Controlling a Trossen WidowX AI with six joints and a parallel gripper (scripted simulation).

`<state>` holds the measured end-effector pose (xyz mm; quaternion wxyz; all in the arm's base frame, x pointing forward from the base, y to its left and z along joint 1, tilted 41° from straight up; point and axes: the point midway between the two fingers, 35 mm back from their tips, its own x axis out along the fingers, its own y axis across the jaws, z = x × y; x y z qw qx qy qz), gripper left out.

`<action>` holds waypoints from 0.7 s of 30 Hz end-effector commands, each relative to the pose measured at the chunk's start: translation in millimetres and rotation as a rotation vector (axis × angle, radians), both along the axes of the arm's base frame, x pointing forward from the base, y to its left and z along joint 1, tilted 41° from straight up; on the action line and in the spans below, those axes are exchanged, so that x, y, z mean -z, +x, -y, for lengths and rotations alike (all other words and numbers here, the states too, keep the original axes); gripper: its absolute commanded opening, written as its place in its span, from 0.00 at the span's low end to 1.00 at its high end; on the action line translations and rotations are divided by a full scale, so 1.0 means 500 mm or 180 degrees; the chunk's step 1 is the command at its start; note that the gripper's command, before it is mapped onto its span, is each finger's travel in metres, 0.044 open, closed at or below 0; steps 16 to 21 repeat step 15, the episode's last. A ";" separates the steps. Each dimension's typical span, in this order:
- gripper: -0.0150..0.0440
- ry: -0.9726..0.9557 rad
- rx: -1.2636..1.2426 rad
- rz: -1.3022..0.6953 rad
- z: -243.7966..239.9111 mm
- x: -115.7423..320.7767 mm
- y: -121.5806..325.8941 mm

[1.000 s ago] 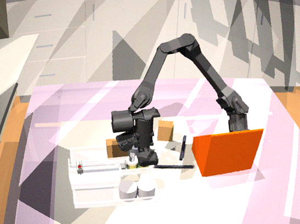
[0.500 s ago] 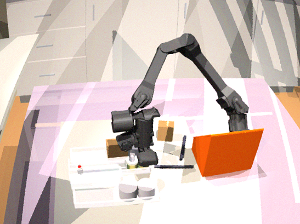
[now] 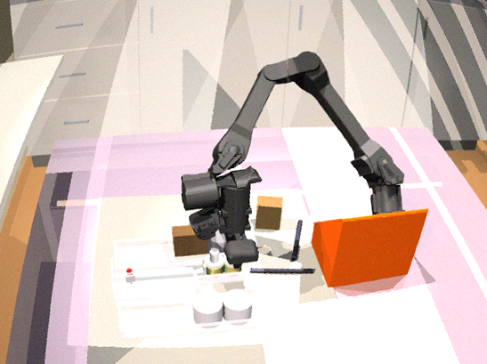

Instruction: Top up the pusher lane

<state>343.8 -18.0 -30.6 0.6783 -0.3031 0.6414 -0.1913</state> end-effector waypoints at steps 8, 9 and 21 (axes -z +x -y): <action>0.75 0.0006 0.0012 0.0023 0.003 -0.006 -0.035; 0.75 0.0006 0.0012 0.0023 0.004 -0.006 -0.041; 0.75 0.0006 0.0012 0.0019 0.010 -0.006 -0.080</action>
